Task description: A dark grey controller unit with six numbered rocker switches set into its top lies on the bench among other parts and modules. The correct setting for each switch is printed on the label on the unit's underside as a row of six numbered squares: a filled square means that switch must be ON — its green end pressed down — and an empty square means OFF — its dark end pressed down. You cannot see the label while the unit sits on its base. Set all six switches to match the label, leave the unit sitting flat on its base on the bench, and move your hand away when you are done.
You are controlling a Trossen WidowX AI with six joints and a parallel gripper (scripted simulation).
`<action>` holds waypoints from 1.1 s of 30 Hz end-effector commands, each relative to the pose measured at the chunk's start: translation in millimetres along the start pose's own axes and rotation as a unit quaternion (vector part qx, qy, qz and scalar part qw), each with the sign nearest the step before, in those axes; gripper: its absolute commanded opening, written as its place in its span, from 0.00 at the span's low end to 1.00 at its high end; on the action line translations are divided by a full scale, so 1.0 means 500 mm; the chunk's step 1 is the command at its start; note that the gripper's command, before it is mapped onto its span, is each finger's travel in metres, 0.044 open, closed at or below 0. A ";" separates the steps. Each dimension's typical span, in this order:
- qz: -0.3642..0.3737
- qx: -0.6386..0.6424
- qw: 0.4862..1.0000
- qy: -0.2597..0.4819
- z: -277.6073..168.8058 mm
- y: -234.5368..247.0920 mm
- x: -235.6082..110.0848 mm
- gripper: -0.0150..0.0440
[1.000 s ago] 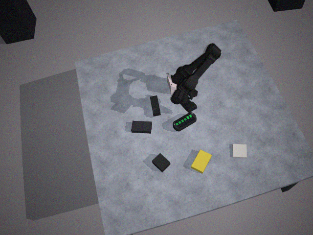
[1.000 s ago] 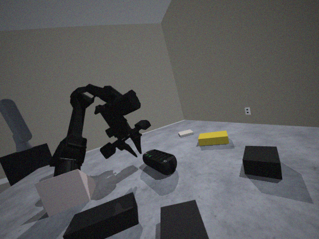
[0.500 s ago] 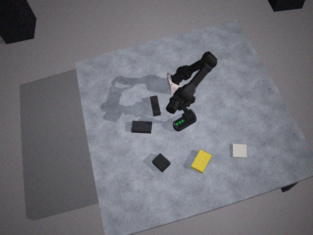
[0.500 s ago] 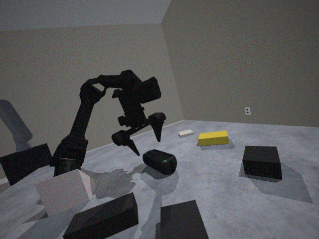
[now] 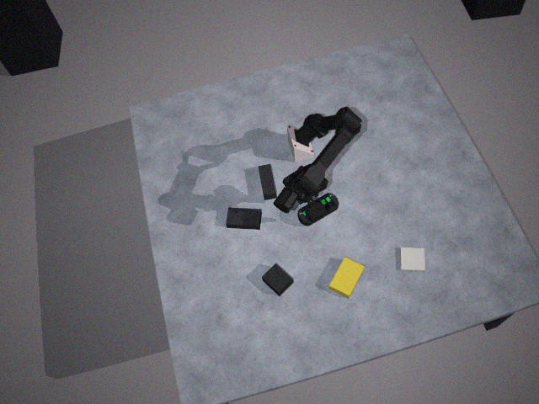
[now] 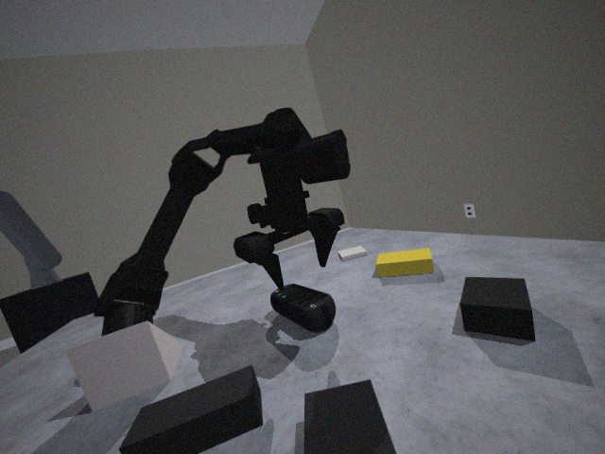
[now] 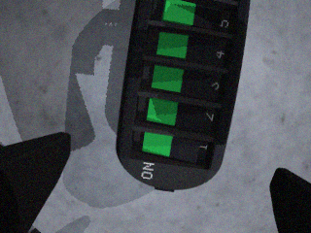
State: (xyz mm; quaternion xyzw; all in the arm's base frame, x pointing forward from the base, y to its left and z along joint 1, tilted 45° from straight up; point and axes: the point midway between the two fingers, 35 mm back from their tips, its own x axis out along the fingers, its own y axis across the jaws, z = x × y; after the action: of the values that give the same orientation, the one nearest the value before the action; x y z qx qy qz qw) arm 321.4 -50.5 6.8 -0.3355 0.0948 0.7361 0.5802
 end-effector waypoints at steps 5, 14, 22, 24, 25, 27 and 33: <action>0.017 -0.002 1.000 -0.011 -0.027 -0.005 -0.002 1.00; 0.017 -0.002 1.000 -0.011 -0.033 -0.006 0.026 1.00; 0.016 -0.002 1.000 -0.011 -0.037 -0.006 0.052 1.00; 0.016 -0.002 1.000 -0.011 -0.038 -0.006 0.058 1.00; 0.016 -0.002 1.000 -0.011 -0.039 -0.006 0.061 1.00; 0.016 -0.002 1.000 -0.011 -0.040 -0.006 0.068 1.00; 0.016 -0.002 1.000 -0.011 -0.042 -0.005 0.087 1.00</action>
State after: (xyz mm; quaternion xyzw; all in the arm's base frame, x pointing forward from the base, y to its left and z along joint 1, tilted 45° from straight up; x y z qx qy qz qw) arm 328.2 -29.7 -31.4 -0.3305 0.0907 0.7505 0.5651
